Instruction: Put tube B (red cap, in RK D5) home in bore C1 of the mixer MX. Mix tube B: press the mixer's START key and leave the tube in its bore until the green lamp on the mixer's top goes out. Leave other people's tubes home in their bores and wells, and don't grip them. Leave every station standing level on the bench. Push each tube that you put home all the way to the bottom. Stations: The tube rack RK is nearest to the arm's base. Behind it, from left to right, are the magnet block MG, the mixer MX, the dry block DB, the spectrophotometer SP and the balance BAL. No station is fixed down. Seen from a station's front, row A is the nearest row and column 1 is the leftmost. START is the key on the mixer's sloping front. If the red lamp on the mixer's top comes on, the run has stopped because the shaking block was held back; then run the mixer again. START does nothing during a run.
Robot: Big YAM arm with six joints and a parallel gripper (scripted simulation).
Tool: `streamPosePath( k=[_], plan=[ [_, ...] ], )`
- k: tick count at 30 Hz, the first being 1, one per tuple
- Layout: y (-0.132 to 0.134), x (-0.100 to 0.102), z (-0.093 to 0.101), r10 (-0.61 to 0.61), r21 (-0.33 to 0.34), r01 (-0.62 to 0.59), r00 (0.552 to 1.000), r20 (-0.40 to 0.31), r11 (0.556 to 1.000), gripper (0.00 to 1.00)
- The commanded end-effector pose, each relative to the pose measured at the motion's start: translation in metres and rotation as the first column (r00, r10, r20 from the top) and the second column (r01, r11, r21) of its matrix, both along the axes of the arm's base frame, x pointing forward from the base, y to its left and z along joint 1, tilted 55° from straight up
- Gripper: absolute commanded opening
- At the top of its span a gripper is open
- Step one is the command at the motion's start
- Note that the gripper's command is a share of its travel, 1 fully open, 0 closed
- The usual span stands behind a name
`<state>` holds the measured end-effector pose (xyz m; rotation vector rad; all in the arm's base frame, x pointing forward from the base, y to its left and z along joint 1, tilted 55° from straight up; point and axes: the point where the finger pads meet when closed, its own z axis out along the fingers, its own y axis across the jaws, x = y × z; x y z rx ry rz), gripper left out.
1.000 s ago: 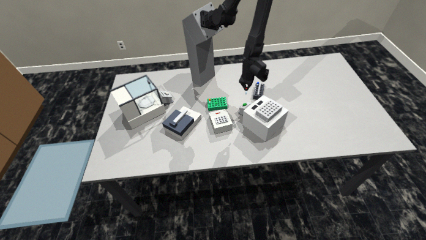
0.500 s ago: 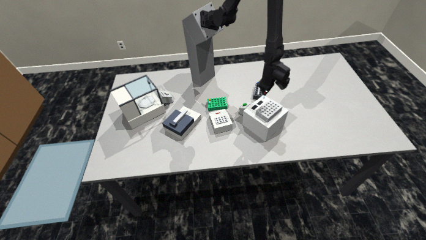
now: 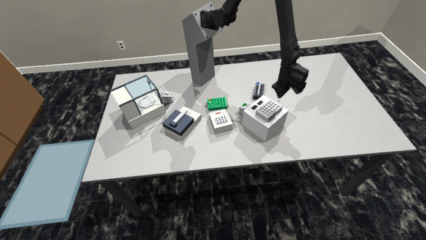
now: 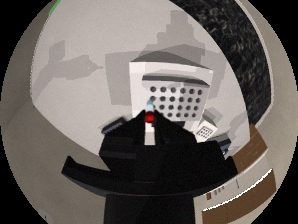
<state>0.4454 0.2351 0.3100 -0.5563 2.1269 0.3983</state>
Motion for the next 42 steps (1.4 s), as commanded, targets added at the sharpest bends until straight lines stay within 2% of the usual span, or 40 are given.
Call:
streamPosePath(
  k=[1,5,9,16,19,21,42],
  plan=[
    [-0.008,0.001,-0.001,-0.028,0.021,0.028,1.0,-0.014,0.999,0.09],
    [-0.008,0.004,0.014,-0.028,0.036,0.028,0.999,0.018,0.999,0.09],
    [-0.01,0.001,0.006,-0.025,0.026,0.024,1.0,0.01,0.999,0.09],
    [-0.012,-0.001,0.007,-0.022,0.024,0.022,1.0,0.016,0.999,0.09],
    [-0.012,0.0,0.014,-0.022,0.029,0.021,0.999,0.028,0.999,0.09],
    [-0.005,0.001,0.007,-0.012,0.02,0.011,1.0,0.01,1.0,0.09],
    [-0.005,0.001,0.007,-0.012,0.02,0.011,1.0,0.01,1.0,0.09]
  ],
)
